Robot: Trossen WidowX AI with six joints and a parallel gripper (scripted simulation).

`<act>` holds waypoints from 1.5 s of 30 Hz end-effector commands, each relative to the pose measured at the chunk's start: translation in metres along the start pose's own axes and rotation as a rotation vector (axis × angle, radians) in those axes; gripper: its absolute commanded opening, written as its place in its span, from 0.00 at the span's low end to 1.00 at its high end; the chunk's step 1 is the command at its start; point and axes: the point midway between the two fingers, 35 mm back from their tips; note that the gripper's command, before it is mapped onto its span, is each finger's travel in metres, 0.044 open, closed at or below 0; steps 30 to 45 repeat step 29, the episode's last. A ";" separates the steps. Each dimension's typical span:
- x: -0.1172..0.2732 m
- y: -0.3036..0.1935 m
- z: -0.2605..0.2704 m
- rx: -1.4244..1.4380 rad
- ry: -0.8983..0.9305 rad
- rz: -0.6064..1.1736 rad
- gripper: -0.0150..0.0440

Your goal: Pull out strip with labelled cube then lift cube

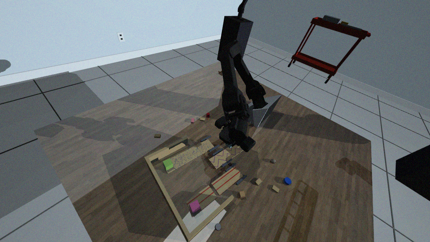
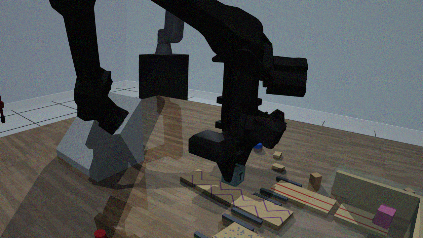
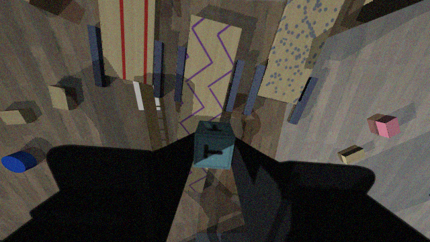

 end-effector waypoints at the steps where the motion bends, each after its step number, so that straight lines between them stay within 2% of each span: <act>1: 0.002 -0.006 0.001 -0.004 0.005 -0.005 0.25; 8: 0.037 -0.006 0.001 -0.004 0.007 -0.004 0.25; 45: 0.037 -0.006 0.001 -0.004 0.007 -0.004 0.25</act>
Point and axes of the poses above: the point midway between the two fingers, 35 mm back from their tips, its own x axis back along the fingers, its own z axis across the jaws, y = z × x
